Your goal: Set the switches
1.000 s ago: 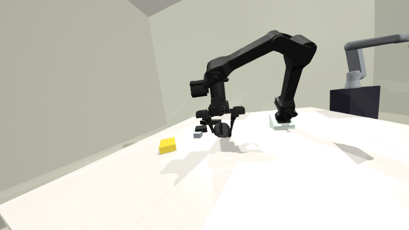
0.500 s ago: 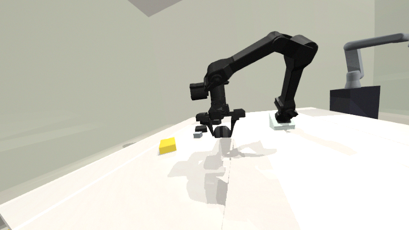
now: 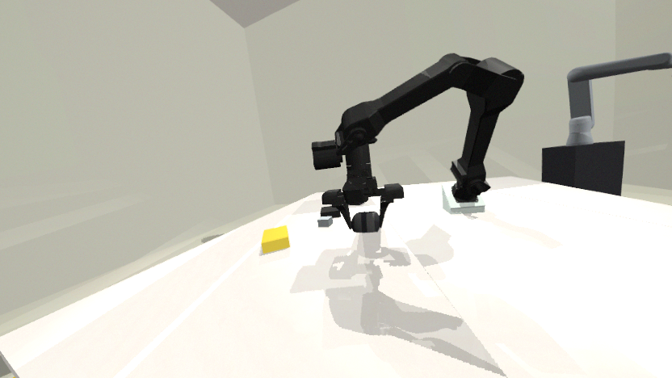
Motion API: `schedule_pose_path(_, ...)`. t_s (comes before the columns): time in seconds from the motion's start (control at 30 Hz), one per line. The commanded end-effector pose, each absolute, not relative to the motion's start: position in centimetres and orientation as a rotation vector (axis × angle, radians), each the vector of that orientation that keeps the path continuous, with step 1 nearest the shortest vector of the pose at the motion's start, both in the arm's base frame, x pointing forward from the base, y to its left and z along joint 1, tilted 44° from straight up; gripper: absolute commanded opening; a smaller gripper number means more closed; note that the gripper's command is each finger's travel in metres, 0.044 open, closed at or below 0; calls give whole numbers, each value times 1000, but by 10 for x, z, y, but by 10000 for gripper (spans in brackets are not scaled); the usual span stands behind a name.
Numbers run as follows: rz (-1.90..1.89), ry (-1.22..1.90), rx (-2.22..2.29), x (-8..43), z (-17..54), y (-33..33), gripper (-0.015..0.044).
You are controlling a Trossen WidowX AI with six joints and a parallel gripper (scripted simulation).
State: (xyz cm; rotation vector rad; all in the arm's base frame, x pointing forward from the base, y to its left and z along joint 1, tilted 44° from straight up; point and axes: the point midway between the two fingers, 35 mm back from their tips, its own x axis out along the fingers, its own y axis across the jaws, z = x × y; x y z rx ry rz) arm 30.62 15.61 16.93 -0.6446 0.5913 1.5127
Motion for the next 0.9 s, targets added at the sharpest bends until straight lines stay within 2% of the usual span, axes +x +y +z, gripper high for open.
schedule_pose_path(0.0,1506,613,-647,305,164,156,338)
schedule_pose_path(0.87,1506,612,-646,304,154,174,338)
